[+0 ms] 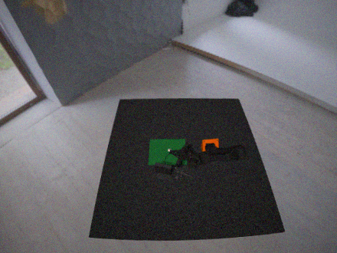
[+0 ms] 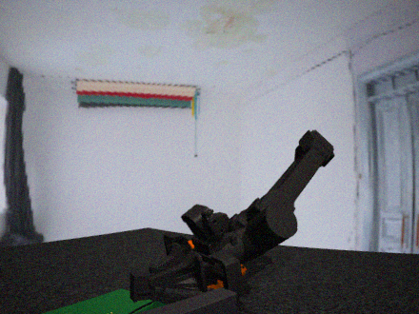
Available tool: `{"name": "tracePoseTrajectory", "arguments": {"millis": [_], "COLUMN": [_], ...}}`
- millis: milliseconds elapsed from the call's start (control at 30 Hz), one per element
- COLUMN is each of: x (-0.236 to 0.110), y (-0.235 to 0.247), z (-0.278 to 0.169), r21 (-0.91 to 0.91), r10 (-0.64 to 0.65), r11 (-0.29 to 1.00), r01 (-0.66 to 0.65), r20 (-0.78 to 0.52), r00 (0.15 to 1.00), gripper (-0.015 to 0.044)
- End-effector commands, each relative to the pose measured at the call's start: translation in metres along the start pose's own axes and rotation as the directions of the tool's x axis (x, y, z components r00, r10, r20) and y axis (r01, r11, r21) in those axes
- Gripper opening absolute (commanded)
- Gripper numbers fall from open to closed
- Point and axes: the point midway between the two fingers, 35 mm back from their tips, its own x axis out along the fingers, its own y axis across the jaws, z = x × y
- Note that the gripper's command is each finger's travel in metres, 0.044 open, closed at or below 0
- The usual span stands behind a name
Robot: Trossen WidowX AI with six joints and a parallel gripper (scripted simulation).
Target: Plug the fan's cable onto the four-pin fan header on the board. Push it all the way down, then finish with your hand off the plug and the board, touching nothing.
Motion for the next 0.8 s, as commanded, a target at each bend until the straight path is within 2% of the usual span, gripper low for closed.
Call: {"name": "tracePoseTrajectory", "arguments": {"millis": [0,767], "x": [0.001,0.005], "y": [0.0,0.0], "z": [-0.003,-0.023], "r21": [0.005,0.006], "r10": [-0.002,-0.002], "r11": [1.0,1.0], "r01": [0.002,0.002], "r20": [0.003,0.002], "r00": [1.0,1.0], "gripper": [0.0,0.0]}}
